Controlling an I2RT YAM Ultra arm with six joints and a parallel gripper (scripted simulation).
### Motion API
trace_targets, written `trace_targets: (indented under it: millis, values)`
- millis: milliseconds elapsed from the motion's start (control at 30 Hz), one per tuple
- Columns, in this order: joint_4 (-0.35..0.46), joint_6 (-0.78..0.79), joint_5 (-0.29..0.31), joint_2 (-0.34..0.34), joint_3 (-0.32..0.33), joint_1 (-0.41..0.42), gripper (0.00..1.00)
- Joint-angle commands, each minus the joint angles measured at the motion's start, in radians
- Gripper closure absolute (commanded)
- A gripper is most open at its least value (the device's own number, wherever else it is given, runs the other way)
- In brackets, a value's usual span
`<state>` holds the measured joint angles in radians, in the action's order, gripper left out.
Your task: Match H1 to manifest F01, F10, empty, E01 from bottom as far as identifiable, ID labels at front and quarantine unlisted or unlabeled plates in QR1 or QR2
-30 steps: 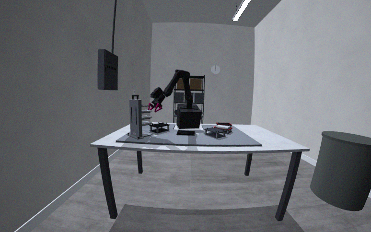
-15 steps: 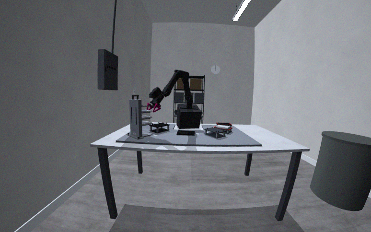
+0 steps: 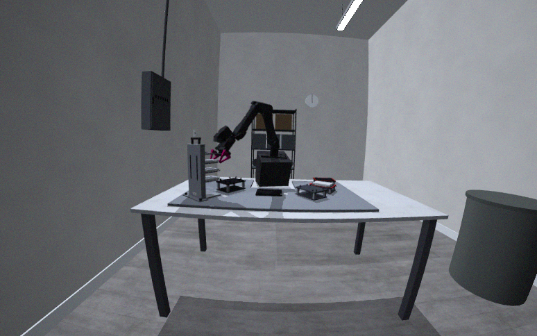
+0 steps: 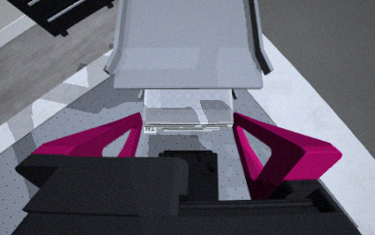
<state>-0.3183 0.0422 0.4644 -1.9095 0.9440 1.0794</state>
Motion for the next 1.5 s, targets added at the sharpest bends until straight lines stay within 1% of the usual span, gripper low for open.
trace_targets:
  millis: [0,167,200,1067,1333,1467]
  values:
    - [-0.002,-0.001,-0.003,0.006,0.016,0.003,0.00]
    - [-0.002,-0.001,-0.003,0.006,0.016,0.003,0.00]
    - [-0.002,-0.001,-0.003,0.006,0.016,0.003,0.14]
    - [-0.001,-0.001,-0.002,0.007,0.016,0.003,0.14]
    - [-0.018,0.006,0.006,0.032,-0.029,0.014,0.14]
    - [-0.022,0.008,0.008,0.038,-0.041,0.016,0.14]
